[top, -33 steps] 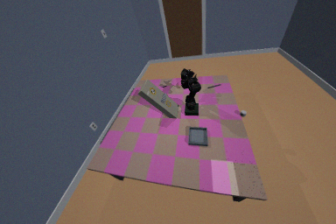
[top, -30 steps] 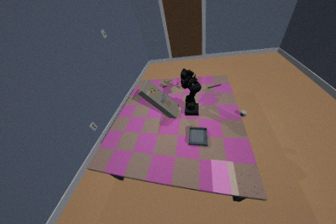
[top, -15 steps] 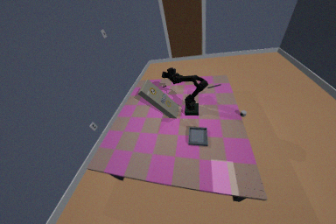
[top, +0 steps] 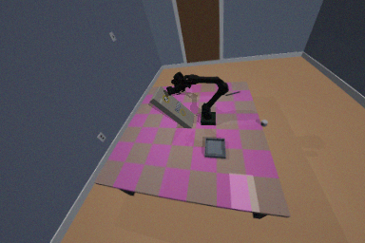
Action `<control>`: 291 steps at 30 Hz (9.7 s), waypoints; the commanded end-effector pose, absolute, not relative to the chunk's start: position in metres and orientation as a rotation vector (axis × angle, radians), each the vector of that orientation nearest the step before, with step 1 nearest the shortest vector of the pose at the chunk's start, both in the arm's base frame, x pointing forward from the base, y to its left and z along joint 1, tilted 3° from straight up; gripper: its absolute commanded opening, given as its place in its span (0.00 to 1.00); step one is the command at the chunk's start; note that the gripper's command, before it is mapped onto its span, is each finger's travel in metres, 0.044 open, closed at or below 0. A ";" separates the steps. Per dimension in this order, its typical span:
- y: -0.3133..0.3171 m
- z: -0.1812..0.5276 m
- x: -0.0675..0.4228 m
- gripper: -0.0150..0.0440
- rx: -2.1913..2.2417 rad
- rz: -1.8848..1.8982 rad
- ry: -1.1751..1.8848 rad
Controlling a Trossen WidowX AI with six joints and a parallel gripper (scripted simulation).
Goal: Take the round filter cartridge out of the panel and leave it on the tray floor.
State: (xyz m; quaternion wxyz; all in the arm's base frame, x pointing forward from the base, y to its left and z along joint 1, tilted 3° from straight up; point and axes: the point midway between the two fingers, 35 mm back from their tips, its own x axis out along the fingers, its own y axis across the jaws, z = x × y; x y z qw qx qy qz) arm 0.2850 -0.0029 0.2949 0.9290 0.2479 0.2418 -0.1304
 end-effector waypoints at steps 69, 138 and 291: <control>0.035 0.268 0.315 0.45 0.482 -0.123 0.601; 0.036 0.258 0.329 0.25 0.325 -0.074 0.605; 0.029 0.237 0.234 0.45 -0.991 0.351 0.558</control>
